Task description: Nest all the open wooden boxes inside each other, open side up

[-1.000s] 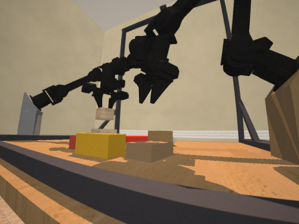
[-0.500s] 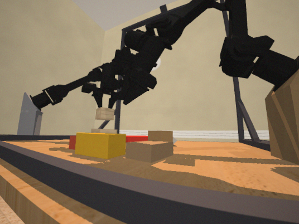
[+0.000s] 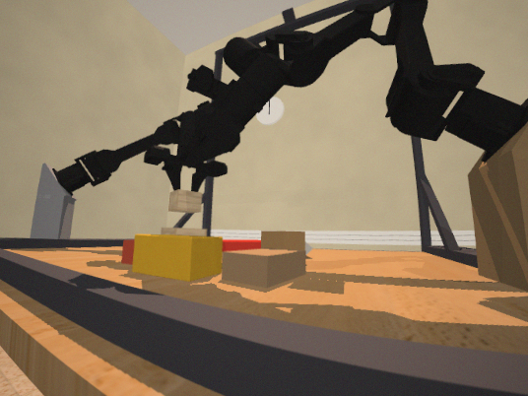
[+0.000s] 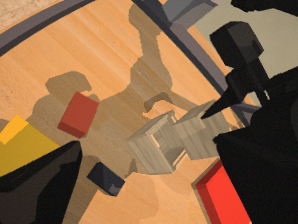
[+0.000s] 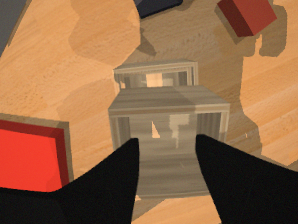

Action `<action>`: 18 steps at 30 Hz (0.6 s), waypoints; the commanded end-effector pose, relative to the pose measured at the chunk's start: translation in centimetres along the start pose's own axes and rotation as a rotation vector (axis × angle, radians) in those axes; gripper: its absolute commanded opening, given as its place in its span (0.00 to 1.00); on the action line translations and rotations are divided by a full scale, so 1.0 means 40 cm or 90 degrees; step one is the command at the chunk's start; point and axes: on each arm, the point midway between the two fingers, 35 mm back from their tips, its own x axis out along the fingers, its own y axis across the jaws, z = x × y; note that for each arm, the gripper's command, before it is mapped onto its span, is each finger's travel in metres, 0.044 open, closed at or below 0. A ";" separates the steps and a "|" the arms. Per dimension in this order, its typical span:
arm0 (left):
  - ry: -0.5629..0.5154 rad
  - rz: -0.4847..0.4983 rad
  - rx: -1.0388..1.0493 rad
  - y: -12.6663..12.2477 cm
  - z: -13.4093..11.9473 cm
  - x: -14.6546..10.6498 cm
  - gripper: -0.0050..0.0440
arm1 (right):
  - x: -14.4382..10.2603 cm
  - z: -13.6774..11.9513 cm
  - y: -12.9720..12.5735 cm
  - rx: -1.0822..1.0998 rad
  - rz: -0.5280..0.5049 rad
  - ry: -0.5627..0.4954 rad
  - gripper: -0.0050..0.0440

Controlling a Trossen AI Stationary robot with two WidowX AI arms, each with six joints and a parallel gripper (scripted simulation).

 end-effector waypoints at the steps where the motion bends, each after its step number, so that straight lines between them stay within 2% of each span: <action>1: -0.024 -0.049 0.035 -0.011 0.023 -0.008 0.92 | -0.011 0.004 0.011 -0.008 0.001 -0.009 0.58; 3: -0.024 -0.049 0.035 -0.011 0.023 -0.008 0.92 | -0.011 0.004 0.011 -0.008 0.001 -0.009 0.58; 8: -0.052 -0.098 0.092 -0.028 0.045 -0.030 0.92 | -0.011 0.004 0.011 -0.008 0.001 -0.009 0.58; 18: -0.079 -0.159 0.196 -0.054 0.055 -0.071 0.92 | -0.011 0.004 0.011 -0.008 0.001 -0.009 0.58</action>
